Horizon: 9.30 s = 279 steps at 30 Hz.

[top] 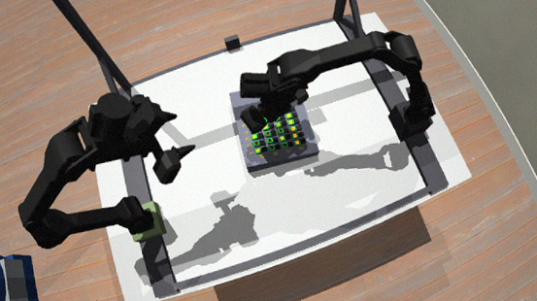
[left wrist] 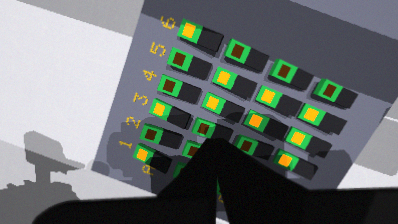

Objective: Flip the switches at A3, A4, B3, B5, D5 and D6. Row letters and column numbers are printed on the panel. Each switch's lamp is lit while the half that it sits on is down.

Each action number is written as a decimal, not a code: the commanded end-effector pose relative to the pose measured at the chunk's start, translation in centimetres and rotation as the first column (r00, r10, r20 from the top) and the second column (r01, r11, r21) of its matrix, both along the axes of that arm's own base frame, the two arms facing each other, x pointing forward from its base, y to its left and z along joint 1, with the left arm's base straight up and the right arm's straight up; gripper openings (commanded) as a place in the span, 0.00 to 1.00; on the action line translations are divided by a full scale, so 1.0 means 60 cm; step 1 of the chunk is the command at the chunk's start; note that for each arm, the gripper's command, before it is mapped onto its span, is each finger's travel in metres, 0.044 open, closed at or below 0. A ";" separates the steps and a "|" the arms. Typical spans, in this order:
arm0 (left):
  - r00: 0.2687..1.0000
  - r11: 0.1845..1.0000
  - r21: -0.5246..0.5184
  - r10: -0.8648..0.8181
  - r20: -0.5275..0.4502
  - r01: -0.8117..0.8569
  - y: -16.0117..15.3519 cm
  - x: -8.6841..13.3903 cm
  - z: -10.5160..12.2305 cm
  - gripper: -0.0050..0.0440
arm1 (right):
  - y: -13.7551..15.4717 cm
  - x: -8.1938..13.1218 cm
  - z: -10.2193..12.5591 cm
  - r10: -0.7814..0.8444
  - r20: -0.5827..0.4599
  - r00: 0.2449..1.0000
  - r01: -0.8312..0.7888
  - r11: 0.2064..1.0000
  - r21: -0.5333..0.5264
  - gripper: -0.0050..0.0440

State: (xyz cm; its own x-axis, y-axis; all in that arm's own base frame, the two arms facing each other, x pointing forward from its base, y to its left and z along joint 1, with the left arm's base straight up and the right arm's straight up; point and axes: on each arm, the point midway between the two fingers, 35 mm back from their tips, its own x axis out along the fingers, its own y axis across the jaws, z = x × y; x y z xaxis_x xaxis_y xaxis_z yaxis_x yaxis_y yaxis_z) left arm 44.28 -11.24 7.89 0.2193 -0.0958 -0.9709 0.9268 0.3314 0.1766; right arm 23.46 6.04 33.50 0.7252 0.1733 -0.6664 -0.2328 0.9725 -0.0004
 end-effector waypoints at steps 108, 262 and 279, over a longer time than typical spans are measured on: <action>0.884 0.918 0.241 -0.377 0.275 0.316 -0.024 0.042 0.002 0.00 | -0.002 -0.003 0.013 -0.006 0.024 1.000 0.006 1.000 0.007 0.92; 0.919 0.908 0.137 -0.386 -0.084 0.395 0.017 0.042 -0.093 0.00 | -0.002 -0.003 0.013 -0.006 0.024 1.000 0.006 1.000 0.007 0.92; 0.920 0.910 0.140 -0.385 -0.069 0.391 0.015 0.038 -0.104 0.00 | -0.002 -0.003 0.013 -0.006 0.024 1.000 0.006 1.000 0.007 0.92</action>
